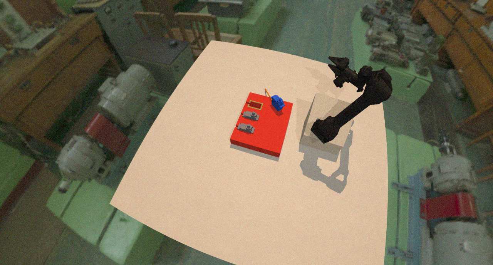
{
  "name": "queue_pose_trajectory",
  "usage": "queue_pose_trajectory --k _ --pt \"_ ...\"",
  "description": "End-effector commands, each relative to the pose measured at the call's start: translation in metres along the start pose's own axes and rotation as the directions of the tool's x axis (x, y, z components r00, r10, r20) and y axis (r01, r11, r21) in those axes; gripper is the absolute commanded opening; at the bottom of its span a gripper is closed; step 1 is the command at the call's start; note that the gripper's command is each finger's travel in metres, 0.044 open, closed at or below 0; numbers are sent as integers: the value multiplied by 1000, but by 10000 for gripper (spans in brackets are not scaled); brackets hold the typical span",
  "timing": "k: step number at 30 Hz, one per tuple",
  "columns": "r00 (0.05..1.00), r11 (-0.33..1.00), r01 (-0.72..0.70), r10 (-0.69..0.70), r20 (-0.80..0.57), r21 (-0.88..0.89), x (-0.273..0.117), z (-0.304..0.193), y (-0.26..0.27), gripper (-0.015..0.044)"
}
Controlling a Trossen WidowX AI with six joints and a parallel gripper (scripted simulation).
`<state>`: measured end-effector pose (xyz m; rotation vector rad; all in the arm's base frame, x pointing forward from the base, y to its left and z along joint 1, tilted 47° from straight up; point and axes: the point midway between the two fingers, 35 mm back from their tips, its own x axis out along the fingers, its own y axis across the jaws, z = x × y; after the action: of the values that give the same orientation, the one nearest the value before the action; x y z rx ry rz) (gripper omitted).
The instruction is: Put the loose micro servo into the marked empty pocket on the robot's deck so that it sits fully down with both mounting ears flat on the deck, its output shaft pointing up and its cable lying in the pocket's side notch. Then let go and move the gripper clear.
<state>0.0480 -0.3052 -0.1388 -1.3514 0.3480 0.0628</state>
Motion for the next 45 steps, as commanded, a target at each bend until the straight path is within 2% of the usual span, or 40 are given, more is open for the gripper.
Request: queue_pose_trajectory --k 1,11,21,34,45 --pt "999 998 -26 29 40 -64 8 5 -3 440" --pt "983 956 -69 115 146 -284 29 19 -11 440" --pt "946 841 -21 192 262 -541 53 37 -20 440" --pt "873 606 149 290 391 -781 79 63 -31 440" --pt "789 371 353 376 487 -859 98 90 -39 440"
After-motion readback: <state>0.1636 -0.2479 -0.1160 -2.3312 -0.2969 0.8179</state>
